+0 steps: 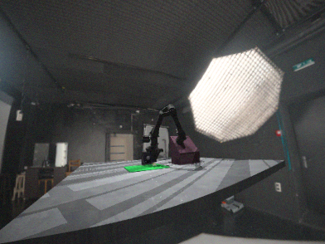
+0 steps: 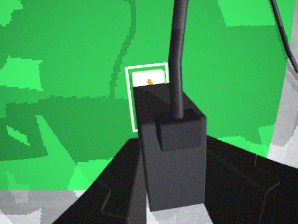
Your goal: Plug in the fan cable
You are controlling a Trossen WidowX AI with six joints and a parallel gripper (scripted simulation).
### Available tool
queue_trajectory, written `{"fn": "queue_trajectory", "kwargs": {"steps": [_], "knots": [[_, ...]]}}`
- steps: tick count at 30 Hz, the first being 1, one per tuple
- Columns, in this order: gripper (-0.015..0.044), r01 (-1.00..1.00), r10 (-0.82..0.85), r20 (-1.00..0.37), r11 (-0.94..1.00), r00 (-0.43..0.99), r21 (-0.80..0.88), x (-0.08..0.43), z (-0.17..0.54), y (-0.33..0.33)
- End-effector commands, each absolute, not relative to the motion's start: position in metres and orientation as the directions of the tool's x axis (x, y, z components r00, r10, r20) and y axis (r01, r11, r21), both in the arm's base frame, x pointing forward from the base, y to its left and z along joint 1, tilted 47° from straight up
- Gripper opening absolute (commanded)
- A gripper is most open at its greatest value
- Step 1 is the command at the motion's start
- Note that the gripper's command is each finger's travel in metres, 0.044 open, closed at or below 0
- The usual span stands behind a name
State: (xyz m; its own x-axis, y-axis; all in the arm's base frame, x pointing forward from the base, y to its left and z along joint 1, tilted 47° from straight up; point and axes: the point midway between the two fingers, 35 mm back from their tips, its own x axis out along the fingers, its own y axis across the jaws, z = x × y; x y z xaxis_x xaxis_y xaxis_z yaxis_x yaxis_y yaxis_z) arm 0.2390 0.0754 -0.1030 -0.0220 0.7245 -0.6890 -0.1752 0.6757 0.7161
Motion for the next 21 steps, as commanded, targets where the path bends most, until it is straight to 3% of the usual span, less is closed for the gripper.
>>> {"fn": "queue_trajectory", "kwargs": {"steps": [1,21], "knots": [[0.0000,-0.173,0.727,-0.687,0.674,-0.019,0.718,0.2398,-0.1023,0.0759],[0.0000,-0.172,0.727,-0.686,0.674,-0.019,0.719,0.2391,-0.1055,0.0786]]}}
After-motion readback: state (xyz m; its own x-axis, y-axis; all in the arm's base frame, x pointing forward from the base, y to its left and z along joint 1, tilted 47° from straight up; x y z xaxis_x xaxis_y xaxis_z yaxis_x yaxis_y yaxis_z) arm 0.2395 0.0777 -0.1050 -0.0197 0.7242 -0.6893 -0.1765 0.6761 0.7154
